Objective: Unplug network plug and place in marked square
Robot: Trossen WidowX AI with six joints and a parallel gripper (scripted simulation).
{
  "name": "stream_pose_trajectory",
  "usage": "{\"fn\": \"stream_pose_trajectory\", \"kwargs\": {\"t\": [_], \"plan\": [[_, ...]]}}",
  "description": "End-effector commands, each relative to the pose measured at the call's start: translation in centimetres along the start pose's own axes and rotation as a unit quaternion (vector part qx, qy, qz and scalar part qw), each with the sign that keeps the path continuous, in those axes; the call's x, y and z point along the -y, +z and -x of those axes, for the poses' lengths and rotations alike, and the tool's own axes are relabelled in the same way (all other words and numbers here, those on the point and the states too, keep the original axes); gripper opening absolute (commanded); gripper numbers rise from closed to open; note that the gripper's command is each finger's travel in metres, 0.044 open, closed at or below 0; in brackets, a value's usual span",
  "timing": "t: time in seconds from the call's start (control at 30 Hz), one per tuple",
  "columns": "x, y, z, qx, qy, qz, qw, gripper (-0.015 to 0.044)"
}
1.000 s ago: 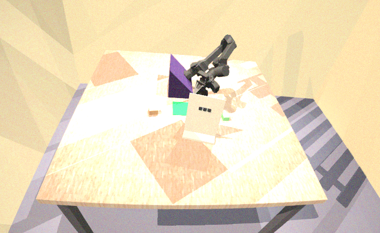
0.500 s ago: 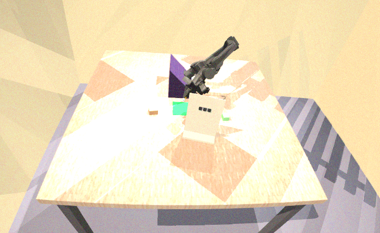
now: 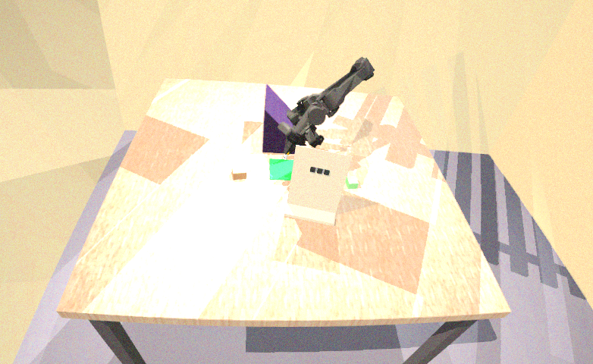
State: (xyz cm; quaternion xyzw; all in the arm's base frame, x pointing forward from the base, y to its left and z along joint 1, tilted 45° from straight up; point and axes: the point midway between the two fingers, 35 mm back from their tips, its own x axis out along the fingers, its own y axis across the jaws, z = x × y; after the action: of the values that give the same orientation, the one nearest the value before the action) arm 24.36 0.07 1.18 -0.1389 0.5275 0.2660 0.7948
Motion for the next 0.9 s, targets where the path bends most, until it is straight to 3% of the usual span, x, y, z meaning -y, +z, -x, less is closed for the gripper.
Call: {"fn": "stream_pose_trajectory", "kwargs": {"t": [0.0, 0.87], "plan": [[-0.5, 0.0, -0.6, -0.001, 0.005, -0.001, 1.000, 0.0000], [-2.6, 0.0, -3.6, 0.000, 0.005, -0.002, 1.000, 0.0000]]}}
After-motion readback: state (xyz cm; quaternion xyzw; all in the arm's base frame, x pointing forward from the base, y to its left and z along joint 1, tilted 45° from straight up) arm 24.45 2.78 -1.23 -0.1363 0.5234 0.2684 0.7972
